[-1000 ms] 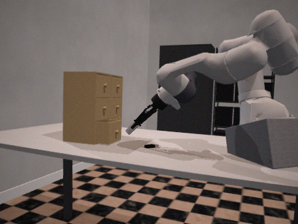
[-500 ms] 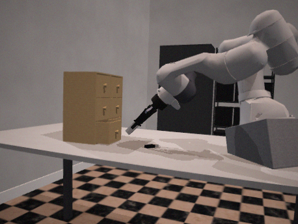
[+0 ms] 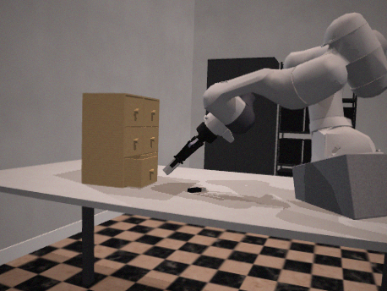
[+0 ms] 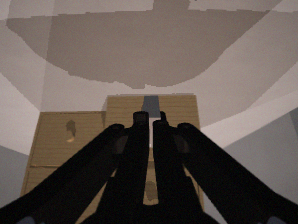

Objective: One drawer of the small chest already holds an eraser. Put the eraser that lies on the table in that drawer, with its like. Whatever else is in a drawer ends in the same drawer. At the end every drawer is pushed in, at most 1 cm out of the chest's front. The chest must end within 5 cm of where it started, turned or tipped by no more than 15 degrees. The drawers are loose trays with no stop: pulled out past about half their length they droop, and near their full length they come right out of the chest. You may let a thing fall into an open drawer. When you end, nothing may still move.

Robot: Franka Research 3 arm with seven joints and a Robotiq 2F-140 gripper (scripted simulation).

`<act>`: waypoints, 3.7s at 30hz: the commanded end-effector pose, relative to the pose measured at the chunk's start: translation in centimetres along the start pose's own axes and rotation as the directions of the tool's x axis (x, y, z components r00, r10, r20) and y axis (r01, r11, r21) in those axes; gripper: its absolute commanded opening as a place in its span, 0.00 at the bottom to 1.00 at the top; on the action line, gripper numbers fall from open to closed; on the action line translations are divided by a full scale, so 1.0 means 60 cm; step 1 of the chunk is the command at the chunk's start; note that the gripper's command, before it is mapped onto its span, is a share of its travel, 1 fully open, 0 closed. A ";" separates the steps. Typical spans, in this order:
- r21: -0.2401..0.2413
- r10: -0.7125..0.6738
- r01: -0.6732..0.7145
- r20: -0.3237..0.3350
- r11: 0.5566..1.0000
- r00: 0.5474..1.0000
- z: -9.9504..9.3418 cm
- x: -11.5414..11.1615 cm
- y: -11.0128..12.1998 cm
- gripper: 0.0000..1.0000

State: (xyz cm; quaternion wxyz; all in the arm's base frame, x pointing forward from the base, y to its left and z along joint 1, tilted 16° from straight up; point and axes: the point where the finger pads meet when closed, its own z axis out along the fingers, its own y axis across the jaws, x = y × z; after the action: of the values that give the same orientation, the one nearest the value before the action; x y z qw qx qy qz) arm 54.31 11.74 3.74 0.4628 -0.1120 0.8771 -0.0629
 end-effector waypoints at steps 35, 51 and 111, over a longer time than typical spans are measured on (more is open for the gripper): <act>0.001 -0.006 0.006 0.002 1.000 1.000 0.000 0.002 0.000 0.00; 0.001 -0.006 0.006 0.002 1.000 1.000 0.005 -0.003 0.000 0.00; 0.001 -0.006 0.006 0.002 1.000 1.000 0.097 -0.095 0.001 0.00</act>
State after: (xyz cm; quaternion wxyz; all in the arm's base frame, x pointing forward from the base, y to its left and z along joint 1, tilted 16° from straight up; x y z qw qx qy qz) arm 61.81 13.18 4.89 0.4643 -0.1091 0.8768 -0.0611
